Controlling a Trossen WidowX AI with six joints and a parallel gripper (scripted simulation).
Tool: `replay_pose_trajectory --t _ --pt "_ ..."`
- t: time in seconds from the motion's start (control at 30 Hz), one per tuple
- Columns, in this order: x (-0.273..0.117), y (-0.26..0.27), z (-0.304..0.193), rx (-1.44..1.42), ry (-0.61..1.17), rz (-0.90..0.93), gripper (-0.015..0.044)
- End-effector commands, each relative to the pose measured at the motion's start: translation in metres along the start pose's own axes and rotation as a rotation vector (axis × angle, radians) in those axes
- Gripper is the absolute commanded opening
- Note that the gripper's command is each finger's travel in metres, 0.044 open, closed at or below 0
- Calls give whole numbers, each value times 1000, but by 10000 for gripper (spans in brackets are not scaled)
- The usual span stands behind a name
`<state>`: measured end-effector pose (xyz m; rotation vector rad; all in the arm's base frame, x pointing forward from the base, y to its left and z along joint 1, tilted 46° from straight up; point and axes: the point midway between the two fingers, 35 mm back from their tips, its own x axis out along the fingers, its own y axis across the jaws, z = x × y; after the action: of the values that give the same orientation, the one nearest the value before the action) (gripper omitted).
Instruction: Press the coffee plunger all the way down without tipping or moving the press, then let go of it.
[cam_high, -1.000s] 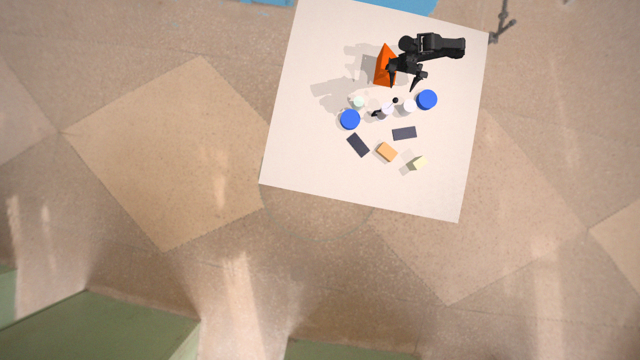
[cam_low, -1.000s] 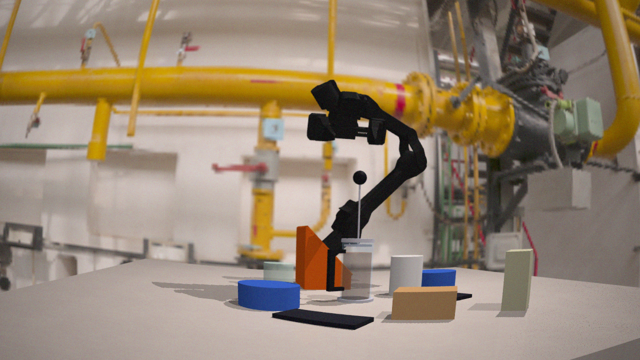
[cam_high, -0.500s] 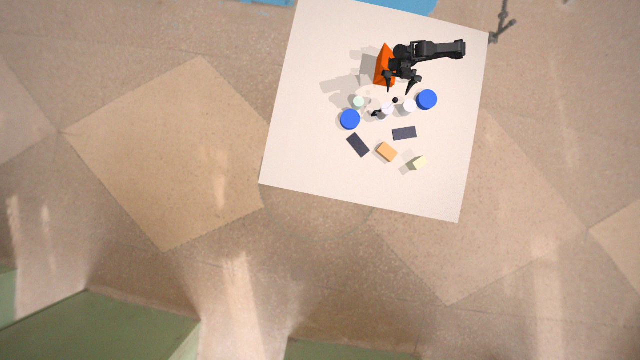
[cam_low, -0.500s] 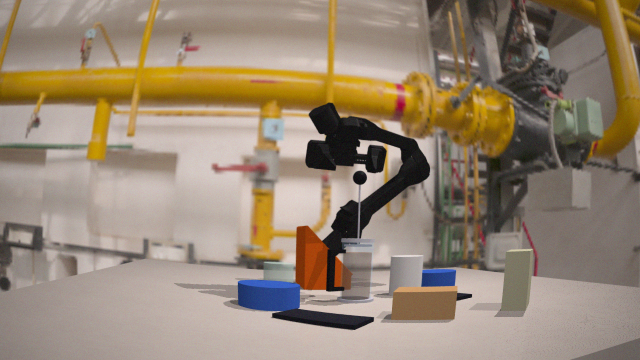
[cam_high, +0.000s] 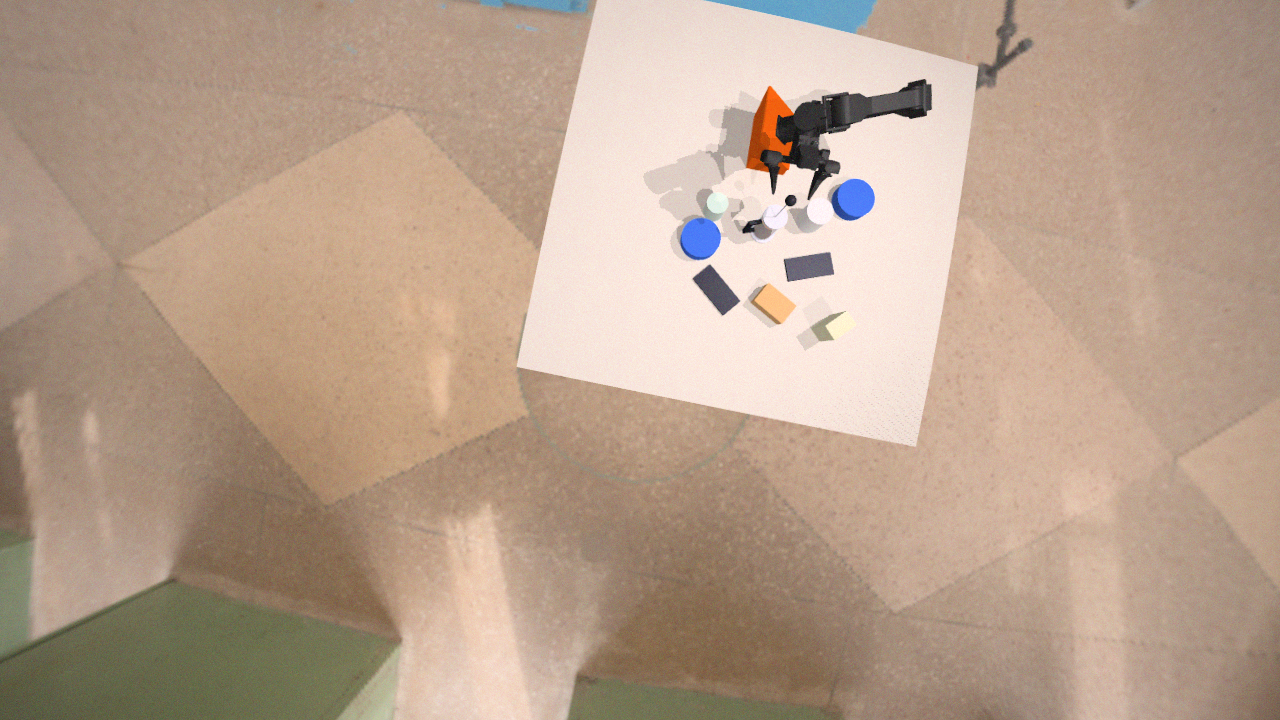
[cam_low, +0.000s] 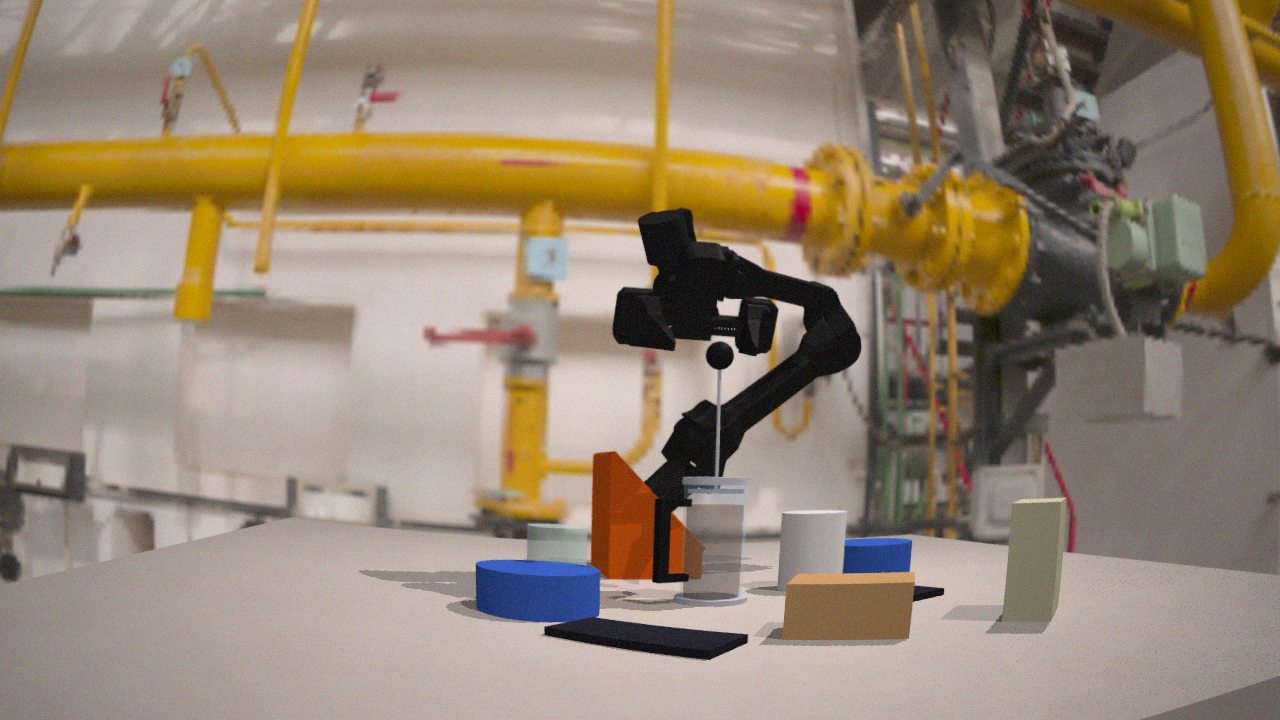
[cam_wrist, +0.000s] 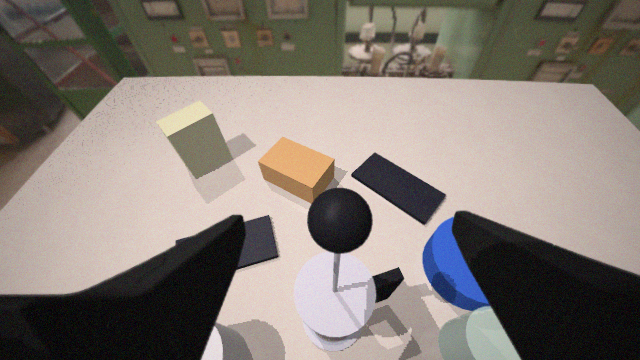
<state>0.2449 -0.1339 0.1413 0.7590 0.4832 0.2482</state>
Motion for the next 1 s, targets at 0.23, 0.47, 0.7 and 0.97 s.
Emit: replay_pose_trajectory --t 0.23,0.47,0.7,0.97 --pt "13 3 1 -1 -8 4 440" --pt "13 3 1 -1 -8 4 256" --pt "13 3 1 -1 -8 4 119" --pt "13 3 1 -1 -8 4 119"
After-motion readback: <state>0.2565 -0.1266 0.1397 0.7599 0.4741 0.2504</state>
